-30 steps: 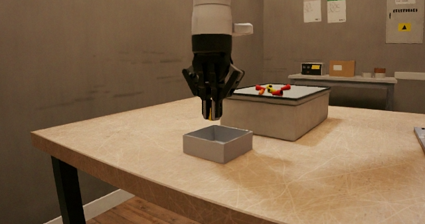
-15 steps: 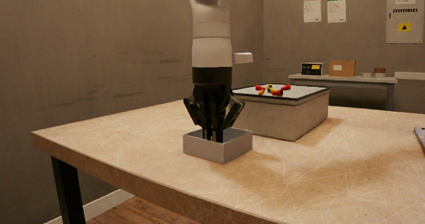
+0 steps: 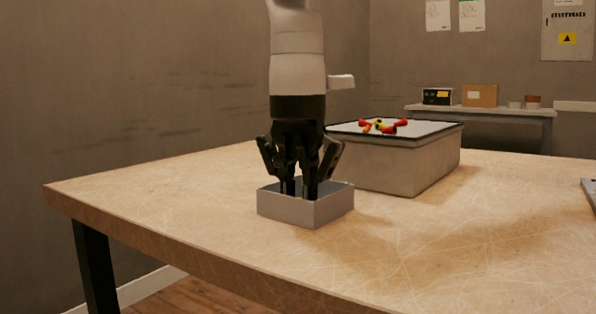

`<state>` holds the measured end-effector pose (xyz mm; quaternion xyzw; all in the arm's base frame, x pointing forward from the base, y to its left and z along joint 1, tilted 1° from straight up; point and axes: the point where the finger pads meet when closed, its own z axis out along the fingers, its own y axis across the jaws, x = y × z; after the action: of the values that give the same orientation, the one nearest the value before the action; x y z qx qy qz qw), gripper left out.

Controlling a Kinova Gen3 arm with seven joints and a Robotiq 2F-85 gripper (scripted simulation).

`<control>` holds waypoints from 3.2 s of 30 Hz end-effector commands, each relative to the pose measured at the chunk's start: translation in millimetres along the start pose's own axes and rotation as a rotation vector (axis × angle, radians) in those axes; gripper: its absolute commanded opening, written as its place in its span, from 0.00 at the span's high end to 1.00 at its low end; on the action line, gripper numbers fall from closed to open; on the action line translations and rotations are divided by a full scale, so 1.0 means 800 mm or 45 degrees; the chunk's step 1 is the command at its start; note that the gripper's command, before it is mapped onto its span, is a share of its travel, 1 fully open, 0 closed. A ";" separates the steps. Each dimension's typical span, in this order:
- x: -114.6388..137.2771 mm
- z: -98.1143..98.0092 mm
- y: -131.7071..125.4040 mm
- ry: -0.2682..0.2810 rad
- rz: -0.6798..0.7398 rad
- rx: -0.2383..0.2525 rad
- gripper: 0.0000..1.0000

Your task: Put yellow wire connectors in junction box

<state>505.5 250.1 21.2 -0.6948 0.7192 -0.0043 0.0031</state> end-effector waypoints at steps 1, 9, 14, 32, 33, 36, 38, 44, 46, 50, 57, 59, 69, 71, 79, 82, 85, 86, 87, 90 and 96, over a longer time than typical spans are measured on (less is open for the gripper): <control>0.000 -0.001 -0.001 -0.001 0.000 0.003 0.64; 0.000 -0.001 -0.001 -0.001 0.000 0.003 0.64; 0.000 -0.001 -0.001 -0.001 0.000 0.003 0.64; 0.000 -0.001 -0.001 -0.001 0.000 0.003 0.64; 0.000 -0.001 -0.001 -0.001 0.000 0.003 0.64; 0.000 -0.001 -0.001 -0.001 0.000 0.003 0.64; 0.000 -0.001 -0.001 -0.001 0.000 0.003 0.64; 0.000 -0.004 -0.001 -0.001 0.000 0.003 0.64; 0.000 -0.011 -0.001 -0.001 0.000 0.003 0.64; 0.000 -0.035 -0.001 -0.001 0.000 0.003 0.64; 0.000 -0.084 -0.001 -0.001 0.000 0.003 0.64; 0.000 -0.106 -0.001 -0.001 0.000 0.003 0.64; 0.000 -0.183 0.000 -0.001 0.000 0.003 0.64; 0.000 -0.187 0.000 -0.001 0.000 0.003 0.64; 0.000 -0.198 0.000 -0.001 0.000 0.003 0.64; 0.000 -0.198 0.000 -0.001 0.000 0.003 0.64; 0.000 -0.198 0.000 -0.001 0.000 0.003 0.64; 0.000 -0.198 0.000 -0.001 0.000 0.003 0.64; 0.000 -0.198 0.000 -0.001 0.000 0.003 0.64; 0.000 -0.198 0.000 -0.001 0.000 0.003 0.64; 0.000 -0.198 0.000 -0.001 0.000 0.003 0.64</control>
<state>503.8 250.3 178.7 -0.6948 0.7192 -0.0043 0.0031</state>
